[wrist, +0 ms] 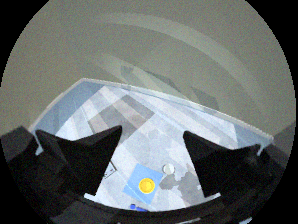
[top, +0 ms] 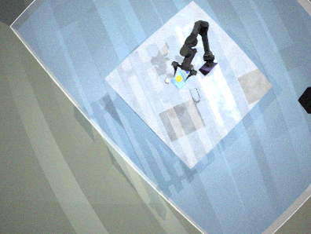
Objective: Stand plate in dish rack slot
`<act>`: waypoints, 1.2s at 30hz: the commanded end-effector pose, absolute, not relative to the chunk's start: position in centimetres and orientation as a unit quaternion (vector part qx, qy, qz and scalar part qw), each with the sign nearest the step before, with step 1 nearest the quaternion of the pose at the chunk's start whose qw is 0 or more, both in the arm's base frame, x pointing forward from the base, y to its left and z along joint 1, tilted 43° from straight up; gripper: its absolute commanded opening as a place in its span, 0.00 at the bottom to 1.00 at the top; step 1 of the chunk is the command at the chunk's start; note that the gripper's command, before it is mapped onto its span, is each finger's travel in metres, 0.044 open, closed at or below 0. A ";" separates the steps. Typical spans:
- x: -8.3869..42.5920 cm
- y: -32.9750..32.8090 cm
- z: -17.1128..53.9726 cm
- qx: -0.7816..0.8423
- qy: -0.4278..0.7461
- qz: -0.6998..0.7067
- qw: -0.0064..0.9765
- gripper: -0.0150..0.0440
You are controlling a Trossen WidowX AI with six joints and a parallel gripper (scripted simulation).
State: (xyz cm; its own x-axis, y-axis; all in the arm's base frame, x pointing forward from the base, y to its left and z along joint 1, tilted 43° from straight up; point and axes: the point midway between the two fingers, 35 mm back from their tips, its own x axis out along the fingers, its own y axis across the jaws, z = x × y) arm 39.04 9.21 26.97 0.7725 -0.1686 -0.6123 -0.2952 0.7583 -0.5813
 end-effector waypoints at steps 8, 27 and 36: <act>37.9 2.7 20.2 -0.302 0.466 -0.072 0.829 0.93; 30.1 -7.8 11.4 -0.235 0.636 -0.275 0.682 0.93; 29.4 -8.7 10.6 -0.232 0.645 -0.289 0.669 0.93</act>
